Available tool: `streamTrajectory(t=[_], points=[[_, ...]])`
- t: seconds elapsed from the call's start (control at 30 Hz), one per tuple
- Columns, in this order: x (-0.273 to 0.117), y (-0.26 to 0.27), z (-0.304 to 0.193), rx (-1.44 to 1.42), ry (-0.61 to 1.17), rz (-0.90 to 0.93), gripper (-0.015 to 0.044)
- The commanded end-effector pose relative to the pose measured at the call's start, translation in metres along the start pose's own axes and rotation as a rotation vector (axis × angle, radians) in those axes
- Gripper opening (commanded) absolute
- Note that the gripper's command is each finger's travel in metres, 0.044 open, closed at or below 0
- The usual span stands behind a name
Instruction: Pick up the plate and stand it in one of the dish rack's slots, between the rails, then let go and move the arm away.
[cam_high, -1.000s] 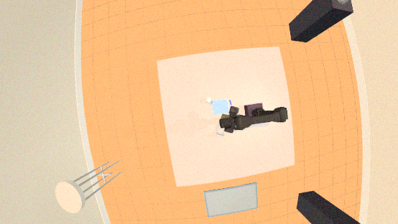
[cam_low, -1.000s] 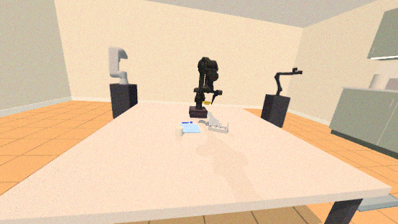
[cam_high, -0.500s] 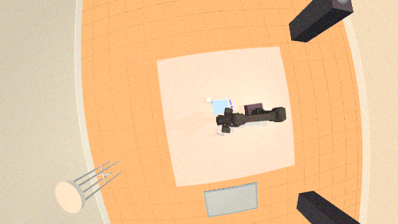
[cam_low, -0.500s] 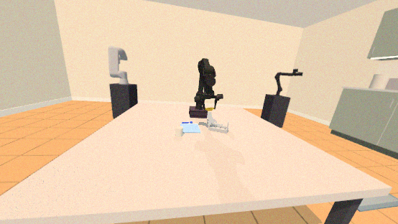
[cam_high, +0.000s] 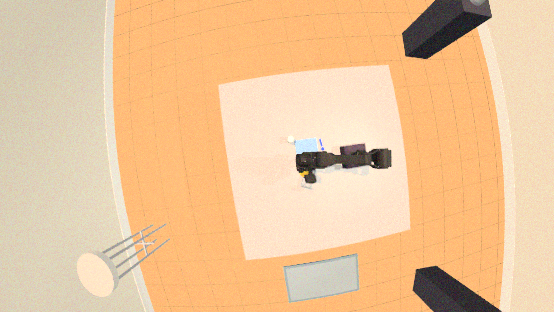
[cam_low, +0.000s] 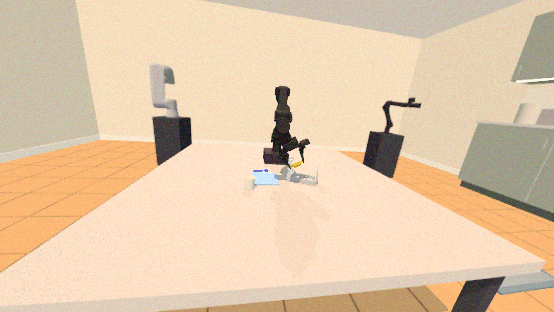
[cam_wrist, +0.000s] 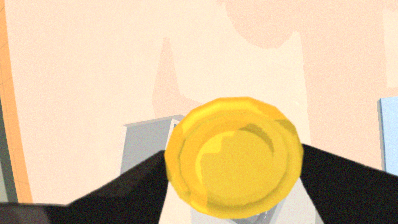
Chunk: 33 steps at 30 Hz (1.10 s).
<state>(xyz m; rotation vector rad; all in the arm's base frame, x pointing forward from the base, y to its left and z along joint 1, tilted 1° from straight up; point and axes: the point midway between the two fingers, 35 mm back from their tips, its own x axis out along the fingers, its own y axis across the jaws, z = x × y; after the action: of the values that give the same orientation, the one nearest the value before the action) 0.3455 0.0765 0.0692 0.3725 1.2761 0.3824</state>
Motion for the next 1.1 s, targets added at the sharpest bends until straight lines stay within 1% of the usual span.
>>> streamTrajectory(t=[0.0, 0.5, 1.07], points=[[0.013, -0.005, 0.003, -0.072, -0.044, 0.088, 0.0000], [0.037, -0.017, -0.001, -0.356, -0.241, 0.345, 0.0000], [0.030, -0.022, -0.030, -0.729, -0.551, 0.568, 0.0000]])
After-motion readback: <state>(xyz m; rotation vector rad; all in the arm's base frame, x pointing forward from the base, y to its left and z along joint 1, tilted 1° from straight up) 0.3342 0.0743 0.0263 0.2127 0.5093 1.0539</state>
